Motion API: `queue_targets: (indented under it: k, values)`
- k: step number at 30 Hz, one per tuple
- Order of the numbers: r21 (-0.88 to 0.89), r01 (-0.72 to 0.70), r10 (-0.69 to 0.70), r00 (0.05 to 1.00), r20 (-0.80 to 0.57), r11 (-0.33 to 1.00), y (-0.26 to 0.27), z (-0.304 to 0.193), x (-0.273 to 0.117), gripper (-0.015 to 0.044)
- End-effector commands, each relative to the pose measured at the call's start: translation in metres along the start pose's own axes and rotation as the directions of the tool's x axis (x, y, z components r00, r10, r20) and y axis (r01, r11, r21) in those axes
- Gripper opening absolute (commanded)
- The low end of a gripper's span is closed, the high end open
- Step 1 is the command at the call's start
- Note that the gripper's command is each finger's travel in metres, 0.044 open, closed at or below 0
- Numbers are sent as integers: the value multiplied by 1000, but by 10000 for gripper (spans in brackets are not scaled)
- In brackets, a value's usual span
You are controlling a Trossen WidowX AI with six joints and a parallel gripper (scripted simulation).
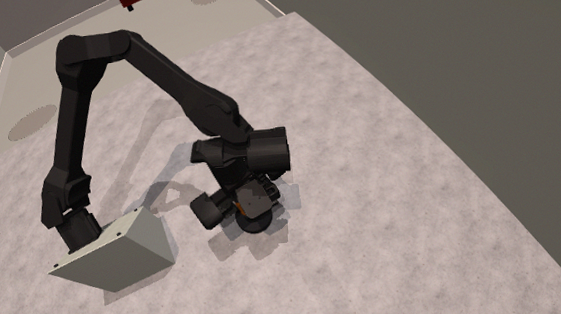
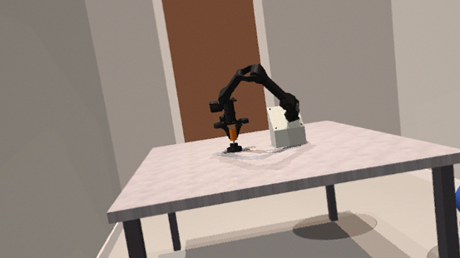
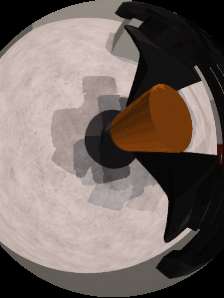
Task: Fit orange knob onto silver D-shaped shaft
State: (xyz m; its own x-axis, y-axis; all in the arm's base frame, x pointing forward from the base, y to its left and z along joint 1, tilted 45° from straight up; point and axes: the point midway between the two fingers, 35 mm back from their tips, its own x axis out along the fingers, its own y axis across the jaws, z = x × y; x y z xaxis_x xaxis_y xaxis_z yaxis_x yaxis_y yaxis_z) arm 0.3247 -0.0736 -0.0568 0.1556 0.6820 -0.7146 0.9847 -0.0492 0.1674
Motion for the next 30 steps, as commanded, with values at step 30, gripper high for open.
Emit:
queue_targets:
  k: [30]
  values:
    - [58,-5,4,1000,5,998,1,2,-4,0]
